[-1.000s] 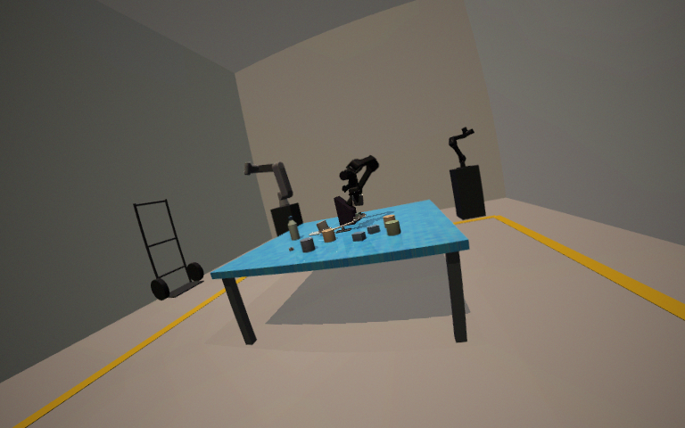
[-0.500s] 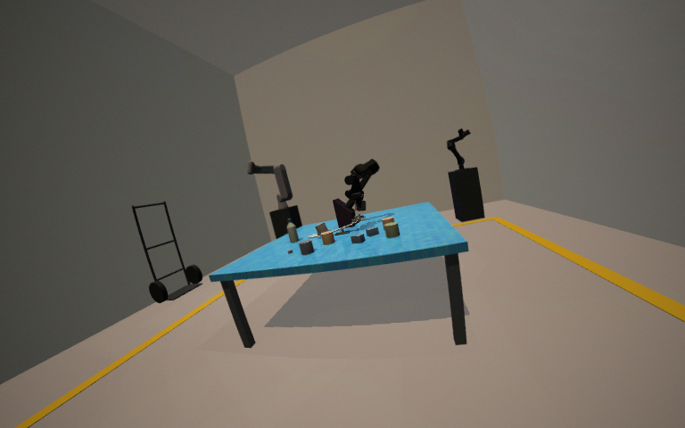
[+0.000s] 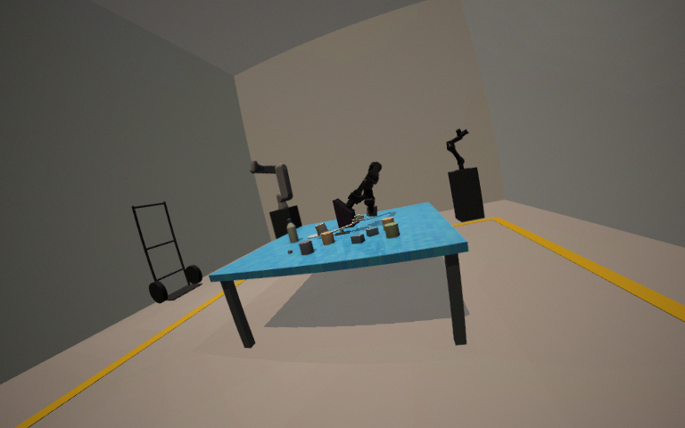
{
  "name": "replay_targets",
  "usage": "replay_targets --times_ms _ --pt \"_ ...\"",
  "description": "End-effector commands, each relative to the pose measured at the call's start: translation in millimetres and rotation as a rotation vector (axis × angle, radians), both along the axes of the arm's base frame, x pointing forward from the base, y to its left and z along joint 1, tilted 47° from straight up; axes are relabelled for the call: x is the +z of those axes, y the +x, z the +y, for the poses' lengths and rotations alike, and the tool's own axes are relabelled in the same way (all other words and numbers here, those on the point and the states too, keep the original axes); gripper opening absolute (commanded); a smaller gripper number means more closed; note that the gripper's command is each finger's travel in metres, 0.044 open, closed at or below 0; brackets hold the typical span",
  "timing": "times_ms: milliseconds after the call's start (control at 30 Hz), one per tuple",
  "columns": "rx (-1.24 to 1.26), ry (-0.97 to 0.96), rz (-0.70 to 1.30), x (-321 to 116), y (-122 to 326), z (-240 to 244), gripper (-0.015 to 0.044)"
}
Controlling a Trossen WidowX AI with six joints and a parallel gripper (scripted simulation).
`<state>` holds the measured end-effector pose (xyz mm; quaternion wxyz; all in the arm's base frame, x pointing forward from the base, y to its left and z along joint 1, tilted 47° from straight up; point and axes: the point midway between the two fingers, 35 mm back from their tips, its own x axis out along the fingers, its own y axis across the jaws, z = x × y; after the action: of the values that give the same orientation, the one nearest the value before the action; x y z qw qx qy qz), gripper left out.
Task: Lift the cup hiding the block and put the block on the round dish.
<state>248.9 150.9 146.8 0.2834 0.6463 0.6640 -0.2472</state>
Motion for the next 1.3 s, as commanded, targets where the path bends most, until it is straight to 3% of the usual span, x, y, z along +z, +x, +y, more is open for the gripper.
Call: replay_targets --times_ms 0,1067,1267 --pt "-0.003 0.014 -0.006 5 -11 17 0.0000" --pt "-0.002 0.031 -0.005 -32 -19 73 0.0000" --pt "0.000 0.033 -0.005 -29 -20 69 0.0157"
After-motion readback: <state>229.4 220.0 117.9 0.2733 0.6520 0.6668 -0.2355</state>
